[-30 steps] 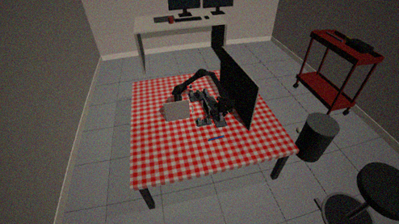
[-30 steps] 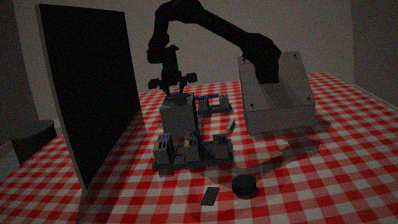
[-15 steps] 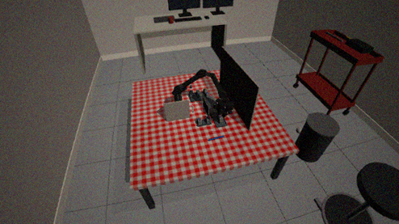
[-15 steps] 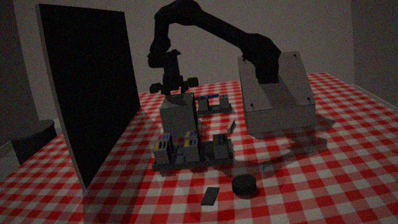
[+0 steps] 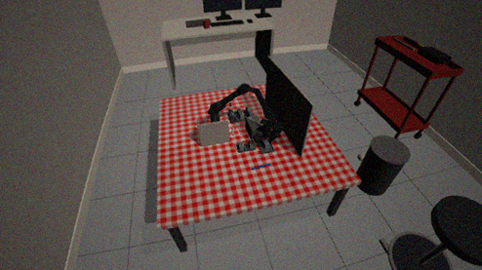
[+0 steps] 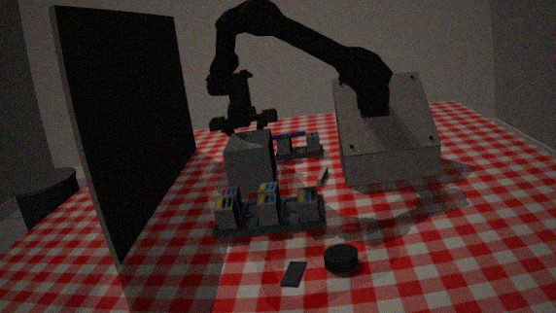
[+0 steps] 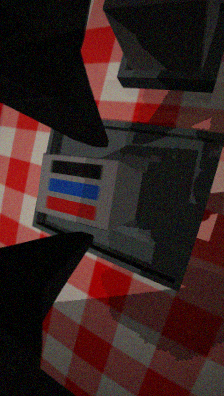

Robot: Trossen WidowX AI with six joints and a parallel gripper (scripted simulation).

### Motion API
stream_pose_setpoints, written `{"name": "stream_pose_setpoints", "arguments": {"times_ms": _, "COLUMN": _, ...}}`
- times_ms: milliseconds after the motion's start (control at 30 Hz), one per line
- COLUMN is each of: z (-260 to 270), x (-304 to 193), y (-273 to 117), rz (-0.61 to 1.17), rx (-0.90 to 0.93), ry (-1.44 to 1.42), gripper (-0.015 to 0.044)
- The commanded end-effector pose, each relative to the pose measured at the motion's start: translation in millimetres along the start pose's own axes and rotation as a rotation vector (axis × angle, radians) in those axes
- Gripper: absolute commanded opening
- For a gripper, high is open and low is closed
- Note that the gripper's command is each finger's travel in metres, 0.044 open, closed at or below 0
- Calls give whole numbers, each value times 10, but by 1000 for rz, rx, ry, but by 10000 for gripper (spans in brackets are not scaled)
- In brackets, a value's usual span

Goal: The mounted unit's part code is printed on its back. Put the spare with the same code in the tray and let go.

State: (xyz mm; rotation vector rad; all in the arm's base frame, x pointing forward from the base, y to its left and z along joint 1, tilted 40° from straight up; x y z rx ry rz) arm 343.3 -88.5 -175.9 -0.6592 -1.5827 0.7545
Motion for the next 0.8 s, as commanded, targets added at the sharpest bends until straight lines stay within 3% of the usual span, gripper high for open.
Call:
{"name": "stream_pose_setpoints", "arguments": {"times_ms": 0, "z": -1, "x": 1, "y": -3, "rz": 0, "rx": 0, "ry": -1, "gripper": 368}}
{"name": "stream_pose_setpoints", "arguments": {"times_ms": 100, "z": -4, "x": -2, "y": -31, "rz": 0, "rx": 0, "ry": 0, "gripper": 440}}
{"name": "stream_pose_setpoints", "arguments": {"times_ms": 333, "z": 11, "x": -8, "y": -1049, "rz": 1, "rx": 1, "ry": 6, "gripper": 440}}
{"name": "stream_pose_setpoints", "arguments": {"times_ms": 767, "z": -6, "x": -9, "y": -1109, "rz": 7, "rx": -10, "ry": 6, "gripper": 440}}
Point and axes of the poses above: the point midway between the two fingers, 35 mm back from their tips, its own y axis out along the fingers, its own z axis across the jaws, x = y × z, the point moved 1 cm from there along -y, back along the fingers
